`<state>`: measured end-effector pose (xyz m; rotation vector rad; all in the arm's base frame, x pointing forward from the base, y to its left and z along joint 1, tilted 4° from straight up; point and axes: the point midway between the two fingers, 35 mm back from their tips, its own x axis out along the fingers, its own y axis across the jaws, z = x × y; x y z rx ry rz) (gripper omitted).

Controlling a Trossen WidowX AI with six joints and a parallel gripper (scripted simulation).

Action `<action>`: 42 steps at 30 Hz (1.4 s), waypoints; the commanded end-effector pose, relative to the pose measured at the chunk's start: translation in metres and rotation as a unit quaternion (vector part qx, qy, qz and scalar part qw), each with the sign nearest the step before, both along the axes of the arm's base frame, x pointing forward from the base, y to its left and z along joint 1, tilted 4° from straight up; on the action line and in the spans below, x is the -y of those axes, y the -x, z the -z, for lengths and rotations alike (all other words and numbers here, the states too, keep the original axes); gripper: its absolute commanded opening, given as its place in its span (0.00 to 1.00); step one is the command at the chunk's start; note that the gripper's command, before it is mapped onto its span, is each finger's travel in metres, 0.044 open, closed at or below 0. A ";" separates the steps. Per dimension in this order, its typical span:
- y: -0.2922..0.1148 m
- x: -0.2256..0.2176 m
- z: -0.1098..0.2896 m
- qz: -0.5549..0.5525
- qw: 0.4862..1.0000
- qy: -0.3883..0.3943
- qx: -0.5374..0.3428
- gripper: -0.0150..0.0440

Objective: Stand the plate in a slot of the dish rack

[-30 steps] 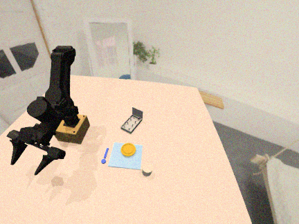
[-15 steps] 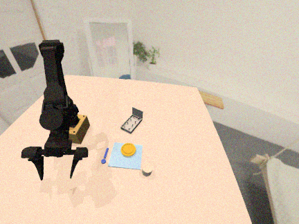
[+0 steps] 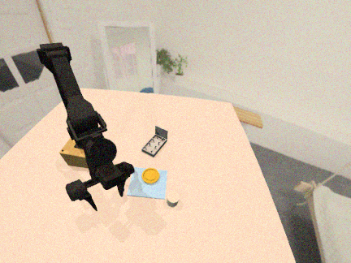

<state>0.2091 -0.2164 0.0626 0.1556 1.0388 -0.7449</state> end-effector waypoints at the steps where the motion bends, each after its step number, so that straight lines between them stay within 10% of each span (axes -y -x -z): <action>1: -0.022 -0.017 0.003 -0.049 0.998 -0.032 -0.017 0.93; 24: -0.101 -0.149 0.028 -0.314 0.911 -0.194 -0.185 0.93; 42: -0.106 -0.152 0.050 -0.316 0.910 -0.195 -0.186 0.93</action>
